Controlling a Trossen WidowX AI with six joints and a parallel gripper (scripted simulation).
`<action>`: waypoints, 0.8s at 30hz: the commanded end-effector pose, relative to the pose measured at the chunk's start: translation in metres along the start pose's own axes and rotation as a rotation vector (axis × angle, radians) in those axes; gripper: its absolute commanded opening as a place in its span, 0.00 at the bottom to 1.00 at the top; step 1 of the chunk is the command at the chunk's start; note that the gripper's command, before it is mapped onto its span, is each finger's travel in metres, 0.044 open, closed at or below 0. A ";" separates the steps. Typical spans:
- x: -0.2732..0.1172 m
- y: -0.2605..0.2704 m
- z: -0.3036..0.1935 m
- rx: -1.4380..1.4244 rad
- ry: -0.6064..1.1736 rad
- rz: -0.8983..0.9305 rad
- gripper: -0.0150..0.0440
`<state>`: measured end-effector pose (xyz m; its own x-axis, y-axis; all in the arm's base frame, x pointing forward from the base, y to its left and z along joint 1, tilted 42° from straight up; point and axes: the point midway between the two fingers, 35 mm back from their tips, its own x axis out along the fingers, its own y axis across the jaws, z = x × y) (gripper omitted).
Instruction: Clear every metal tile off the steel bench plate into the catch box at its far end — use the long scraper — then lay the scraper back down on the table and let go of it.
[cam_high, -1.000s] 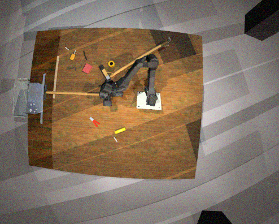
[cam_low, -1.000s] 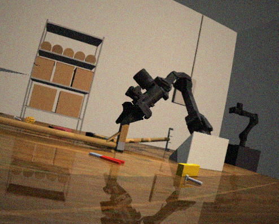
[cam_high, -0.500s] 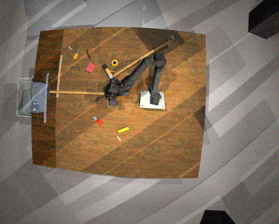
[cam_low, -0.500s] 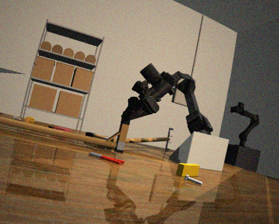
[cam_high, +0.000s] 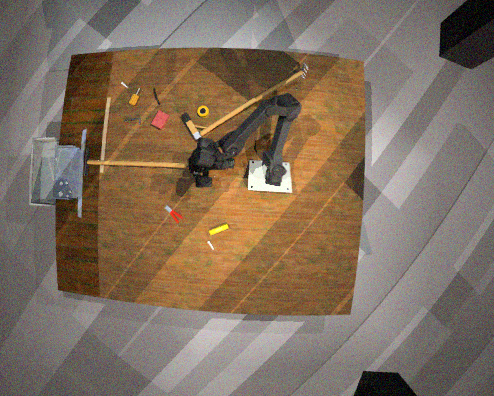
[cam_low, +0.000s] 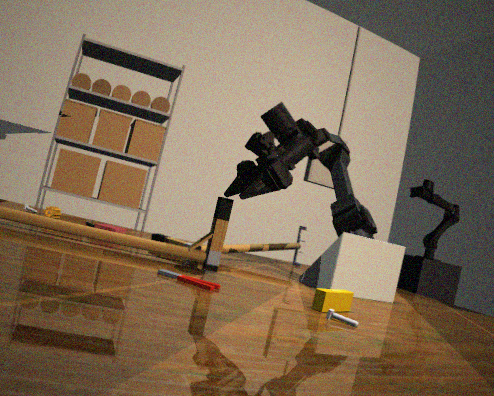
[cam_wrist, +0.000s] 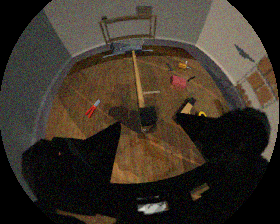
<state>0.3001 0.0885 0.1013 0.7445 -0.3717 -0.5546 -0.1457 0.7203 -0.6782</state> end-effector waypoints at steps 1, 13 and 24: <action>-0.013 -0.001 0.014 -0.003 -0.057 -0.007 1.00; -0.058 0.005 0.054 -0.028 -0.233 -0.010 1.00; -0.105 0.009 0.083 -0.034 -0.384 -0.005 1.00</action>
<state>0.2792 0.1749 0.1808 0.9195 -0.1489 -0.3638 -0.1649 0.6939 -0.7009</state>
